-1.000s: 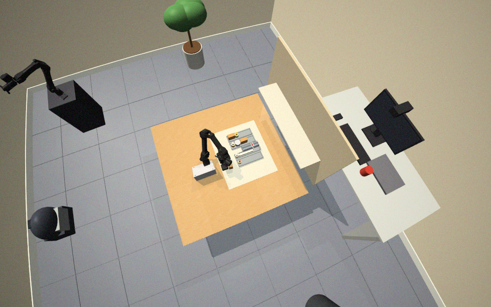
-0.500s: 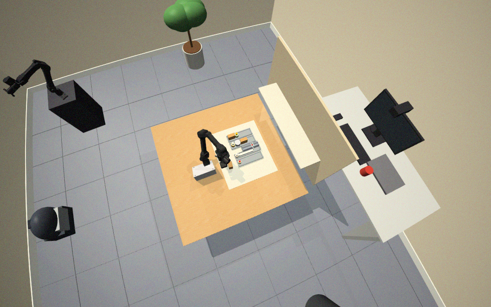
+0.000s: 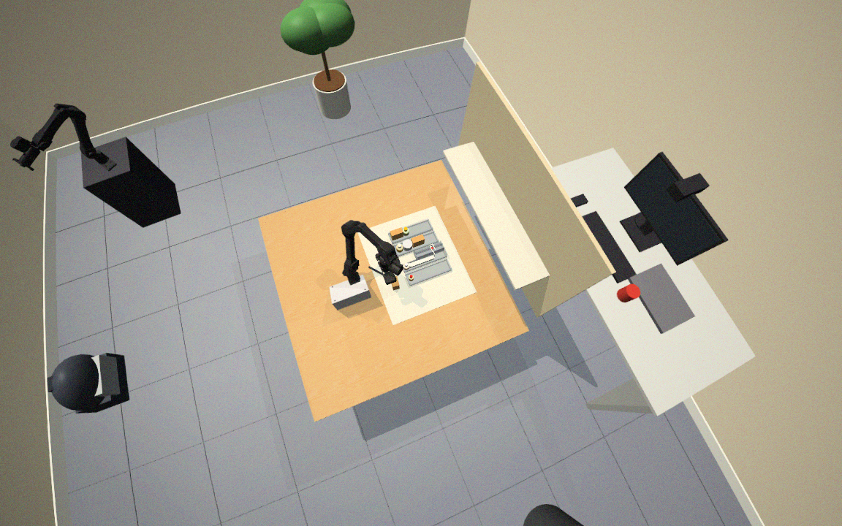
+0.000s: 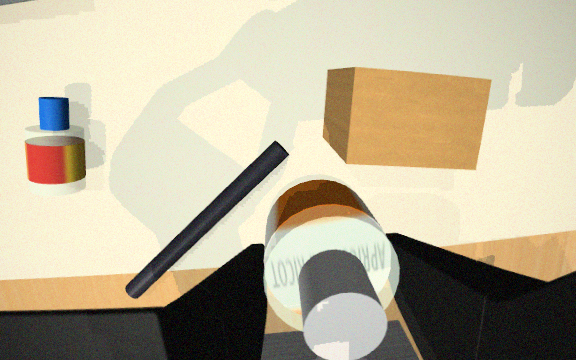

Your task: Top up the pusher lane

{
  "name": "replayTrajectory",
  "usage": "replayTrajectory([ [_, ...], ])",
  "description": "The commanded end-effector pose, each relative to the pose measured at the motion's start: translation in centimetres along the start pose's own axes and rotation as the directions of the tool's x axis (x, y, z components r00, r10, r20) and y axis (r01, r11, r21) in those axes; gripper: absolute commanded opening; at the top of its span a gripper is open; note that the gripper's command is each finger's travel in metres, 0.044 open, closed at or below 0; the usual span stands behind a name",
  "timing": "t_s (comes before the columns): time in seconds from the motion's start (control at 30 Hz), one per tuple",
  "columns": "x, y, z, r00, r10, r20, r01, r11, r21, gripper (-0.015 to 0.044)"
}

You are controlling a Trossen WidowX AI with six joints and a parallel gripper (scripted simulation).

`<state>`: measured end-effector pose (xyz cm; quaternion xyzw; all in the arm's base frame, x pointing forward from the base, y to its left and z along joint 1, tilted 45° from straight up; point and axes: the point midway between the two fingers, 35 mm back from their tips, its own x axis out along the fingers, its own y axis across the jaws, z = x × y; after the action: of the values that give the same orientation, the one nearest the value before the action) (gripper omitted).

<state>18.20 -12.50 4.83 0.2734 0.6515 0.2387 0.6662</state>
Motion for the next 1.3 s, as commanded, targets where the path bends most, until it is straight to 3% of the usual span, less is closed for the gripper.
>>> replayTrajectory([
  [0.0,0.7,0.3,2.3,1.000,0.001,0.006,-0.001,1.000,0.004,0.0000],
  [0.47,3.8,2.9,9.0,1.000,0.025,0.016,-0.025,1.000,-0.008,0.0000],
  [1.27,6.3,3.0,9.4,1.000,0.026,0.016,-0.026,1.000,-0.009,0.0000],
])
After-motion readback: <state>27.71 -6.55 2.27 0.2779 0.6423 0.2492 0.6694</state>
